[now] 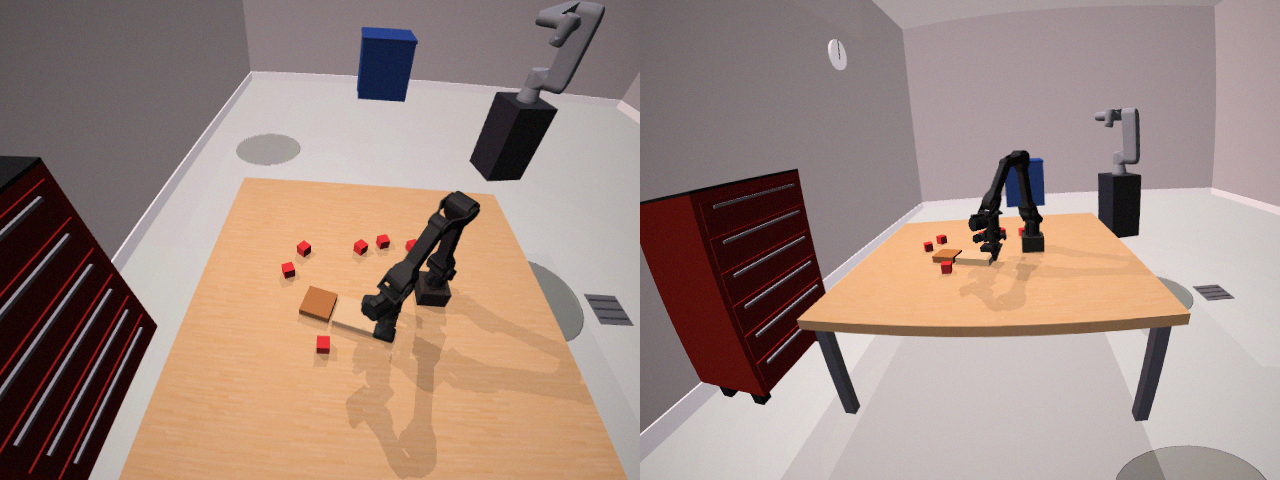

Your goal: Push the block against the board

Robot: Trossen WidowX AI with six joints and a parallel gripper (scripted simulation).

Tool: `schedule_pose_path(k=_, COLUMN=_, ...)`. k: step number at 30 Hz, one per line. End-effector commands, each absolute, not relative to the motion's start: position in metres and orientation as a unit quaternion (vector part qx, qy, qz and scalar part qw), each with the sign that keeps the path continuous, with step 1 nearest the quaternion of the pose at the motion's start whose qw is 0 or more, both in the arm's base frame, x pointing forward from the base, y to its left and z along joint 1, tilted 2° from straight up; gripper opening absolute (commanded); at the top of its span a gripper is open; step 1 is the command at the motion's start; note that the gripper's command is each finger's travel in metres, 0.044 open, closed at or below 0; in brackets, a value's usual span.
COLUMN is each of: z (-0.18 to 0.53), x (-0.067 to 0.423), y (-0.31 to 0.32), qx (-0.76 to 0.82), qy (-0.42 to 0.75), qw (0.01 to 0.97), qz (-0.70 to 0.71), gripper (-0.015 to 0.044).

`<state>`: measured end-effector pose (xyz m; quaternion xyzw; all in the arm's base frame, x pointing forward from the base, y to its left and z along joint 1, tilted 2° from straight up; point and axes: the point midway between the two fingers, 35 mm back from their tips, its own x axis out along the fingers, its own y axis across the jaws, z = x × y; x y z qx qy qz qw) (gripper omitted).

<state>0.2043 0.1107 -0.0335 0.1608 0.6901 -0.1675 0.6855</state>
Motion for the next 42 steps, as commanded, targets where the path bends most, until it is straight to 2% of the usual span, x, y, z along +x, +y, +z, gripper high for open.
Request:
schedule_pose_path(k=1, z=-0.034, x=0.2, y=0.113, qx=0.16, qy=0.689, qw=0.686, qz=-0.169, gripper=0.0)
schedule_pose_path(k=27, z=-0.034, x=0.162, y=0.132, qx=0.16, qy=0.691, qw=0.685, qz=-0.168, gripper=0.0)
schedule_pose_path(k=33, z=0.019, x=0.167, y=0.132, qx=0.16, qy=0.69, qw=0.685, qz=-0.168, gripper=0.0)
schedule_pose_path(k=38, z=0.022, x=0.168, y=0.131, qx=0.16, qy=0.69, qw=0.685, qz=-0.168, gripper=0.0)
schedule_pose_path(k=42, z=0.021, x=0.187, y=0.118, qx=0.16, qy=0.69, qw=0.686, qz=-0.169, gripper=0.0)
